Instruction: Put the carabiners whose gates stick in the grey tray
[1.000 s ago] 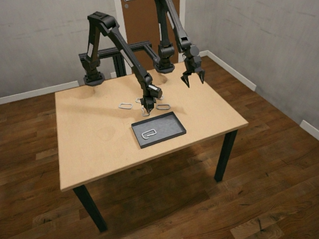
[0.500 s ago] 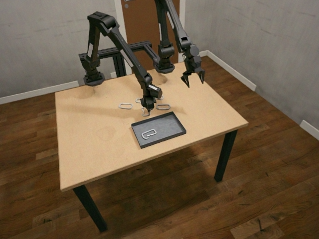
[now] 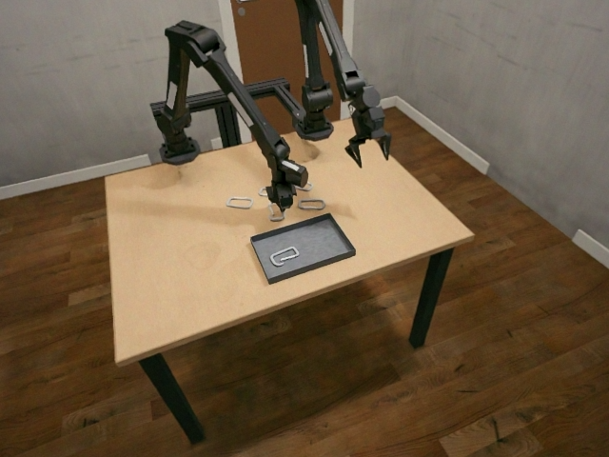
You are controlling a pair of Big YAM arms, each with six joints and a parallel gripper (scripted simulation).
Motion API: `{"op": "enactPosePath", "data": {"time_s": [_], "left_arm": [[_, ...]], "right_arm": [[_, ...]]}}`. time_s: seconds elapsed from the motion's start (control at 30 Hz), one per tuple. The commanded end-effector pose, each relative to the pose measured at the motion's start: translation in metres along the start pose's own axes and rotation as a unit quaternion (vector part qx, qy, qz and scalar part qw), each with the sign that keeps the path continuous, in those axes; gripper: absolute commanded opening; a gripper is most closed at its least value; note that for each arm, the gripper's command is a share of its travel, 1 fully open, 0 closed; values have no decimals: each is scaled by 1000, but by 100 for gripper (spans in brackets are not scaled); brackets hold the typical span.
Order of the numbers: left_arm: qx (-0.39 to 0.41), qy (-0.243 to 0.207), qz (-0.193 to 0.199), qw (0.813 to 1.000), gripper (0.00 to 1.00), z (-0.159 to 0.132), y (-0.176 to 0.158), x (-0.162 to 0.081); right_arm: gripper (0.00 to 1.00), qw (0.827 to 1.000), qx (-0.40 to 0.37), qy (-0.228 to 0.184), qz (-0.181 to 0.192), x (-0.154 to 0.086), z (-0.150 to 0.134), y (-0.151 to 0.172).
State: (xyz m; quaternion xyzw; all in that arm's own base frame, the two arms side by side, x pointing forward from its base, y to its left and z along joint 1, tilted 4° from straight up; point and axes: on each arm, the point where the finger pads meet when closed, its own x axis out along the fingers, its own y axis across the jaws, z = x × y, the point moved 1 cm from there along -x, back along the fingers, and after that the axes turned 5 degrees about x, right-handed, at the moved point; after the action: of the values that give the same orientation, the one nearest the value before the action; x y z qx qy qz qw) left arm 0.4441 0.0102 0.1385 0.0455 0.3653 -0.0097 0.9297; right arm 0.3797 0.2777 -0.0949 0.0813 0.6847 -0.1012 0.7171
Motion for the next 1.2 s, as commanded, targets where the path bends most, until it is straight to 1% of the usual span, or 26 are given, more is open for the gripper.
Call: {"op": "enactPosePath", "data": {"time_s": [0.0, 0.03, 0.13, 0.17, 0.2, 0.23, 0.3, 0.37, 0.43, 0.63, 0.7, 0.77, 0.83, 0.93, 1.03, 1.17], "left_arm": [[3, -19, -1, 1000, 100, 23, 0, -2], [3, -19, -1, 1000, 100, 23, 0, -2], [3, -19, -1, 1000, 100, 23, 0, -2], [15, -23, 0, 1000, 100, 33, 1, 1], [27, -14, -3, 1000, 100, 29, 0, 1], [40, -10, -5, 999, 100, 28, 0, 2], [72, 1, -13, 997, 100, 25, 2, 5], [117, 17, -39, 992, 100, 21, 0, 9], [159, 33, -78, 984, 100, 16, -7, 14], [259, 52, -178, 948, 100, 6, -21, 20], [259, 52, -178, 948, 100, 6, -21, 20], [290, 51, -209, 933, 100, 3, -24, 21], [319, 44, -255, 911, 100, 0, -30, 20], [353, 27, -312, 882, 100, -1, -37, 19], [378, 1, -363, 852, 100, -1, -42, 16], [402, -48, -421, 812, 100, 4, -48, 10]], "right_arm": [[2, 999, 0, -20, 27, -54, 8, 19], [2, 999, 0, -20, 27, -59, 8, 19], [2, 999, 7, -22, 29, -60, 12, 19], [2, 999, 17, -24, 31, -62, 19, 18], [2, 999, 23, -29, 33, -65, 25, 18], [2, 1000, 15, -19, 17, -47, 24, 14], [2, 1000, 3, -22, 18, -50, 35, 18], [2, 1000, -1, -24, 17, -52, 52, 21], [2, 1000, -1, -24, 17, -54, 72, 24], [2, 1000, -2, -19, 15, -56, 108, 26], [2, 1000, -2, -19, 15, -56, 108, 26], [2, 1000, -10, -18, 15, -56, 112, 30], [2, 1000, -5, -16, 13, -56, 132, 24], [2, 1000, -6, -14, 12, -57, 150, 22], [2, 1000, -6, -12, 10, -57, 166, 20], [2, 1000, -7, -9, 9, -57, 187, 15]]}}
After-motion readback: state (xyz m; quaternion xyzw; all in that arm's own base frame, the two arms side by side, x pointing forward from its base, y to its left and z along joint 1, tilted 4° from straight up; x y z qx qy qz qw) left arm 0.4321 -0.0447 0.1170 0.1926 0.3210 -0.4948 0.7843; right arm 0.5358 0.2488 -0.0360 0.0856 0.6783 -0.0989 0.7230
